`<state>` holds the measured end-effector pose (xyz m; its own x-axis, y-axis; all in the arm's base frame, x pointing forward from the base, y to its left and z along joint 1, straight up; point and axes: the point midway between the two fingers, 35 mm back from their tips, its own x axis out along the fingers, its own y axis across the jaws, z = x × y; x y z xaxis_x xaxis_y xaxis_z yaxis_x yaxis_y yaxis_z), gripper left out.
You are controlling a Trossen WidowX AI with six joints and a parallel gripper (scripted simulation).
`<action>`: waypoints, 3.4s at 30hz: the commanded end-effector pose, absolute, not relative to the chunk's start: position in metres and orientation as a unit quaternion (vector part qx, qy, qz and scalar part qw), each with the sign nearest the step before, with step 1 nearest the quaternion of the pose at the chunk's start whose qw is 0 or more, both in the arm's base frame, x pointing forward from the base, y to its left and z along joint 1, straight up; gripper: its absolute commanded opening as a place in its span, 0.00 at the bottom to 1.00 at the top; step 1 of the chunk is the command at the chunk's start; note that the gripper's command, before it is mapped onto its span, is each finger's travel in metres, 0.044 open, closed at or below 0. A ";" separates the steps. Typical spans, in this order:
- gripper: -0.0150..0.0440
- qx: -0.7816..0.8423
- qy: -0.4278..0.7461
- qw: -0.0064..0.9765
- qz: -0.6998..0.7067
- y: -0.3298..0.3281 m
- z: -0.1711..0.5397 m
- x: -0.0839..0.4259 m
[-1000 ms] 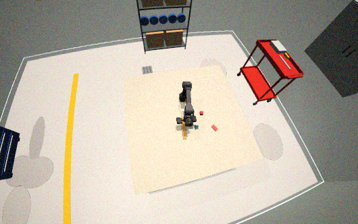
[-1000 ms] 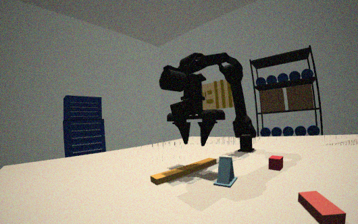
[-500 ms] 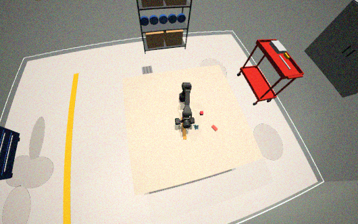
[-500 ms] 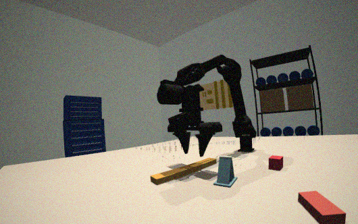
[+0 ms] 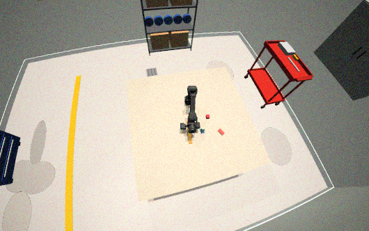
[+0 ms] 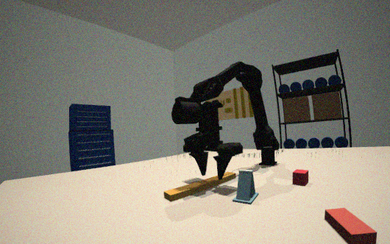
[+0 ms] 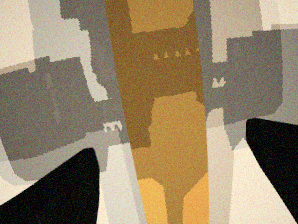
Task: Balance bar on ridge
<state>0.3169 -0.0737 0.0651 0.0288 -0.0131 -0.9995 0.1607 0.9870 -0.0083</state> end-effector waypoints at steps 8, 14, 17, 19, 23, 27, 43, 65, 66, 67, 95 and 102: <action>0.79 0.057 0.694 0.715 -0.060 -0.073 0.049 0.317; 0.79 0.057 0.694 0.715 -0.060 -0.073 0.049 0.317; 0.79 0.057 0.694 0.715 -0.060 -0.073 0.049 0.317; 0.79 0.057 0.694 0.715 -0.060 -0.073 0.049 0.317; 0.65 0.053 0.695 0.714 -0.061 -0.074 0.049 0.316; 0.51 0.053 0.695 0.714 -0.061 -0.074 0.049 0.316; 0.25 0.054 0.695 0.715 -0.060 -0.074 0.071 0.320; 0.25 0.056 0.694 0.715 -0.060 -0.074 0.127 0.320; 0.25 0.056 0.694 0.715 -0.060 -0.074 0.130 0.320; 0.25 0.056 0.694 0.715 -0.060 -0.074 0.132 0.319; 0.25 0.026 0.696 0.717 -0.026 -0.022 0.165 0.326; 0.25 0.009 0.696 0.718 -0.009 0.004 0.165 0.329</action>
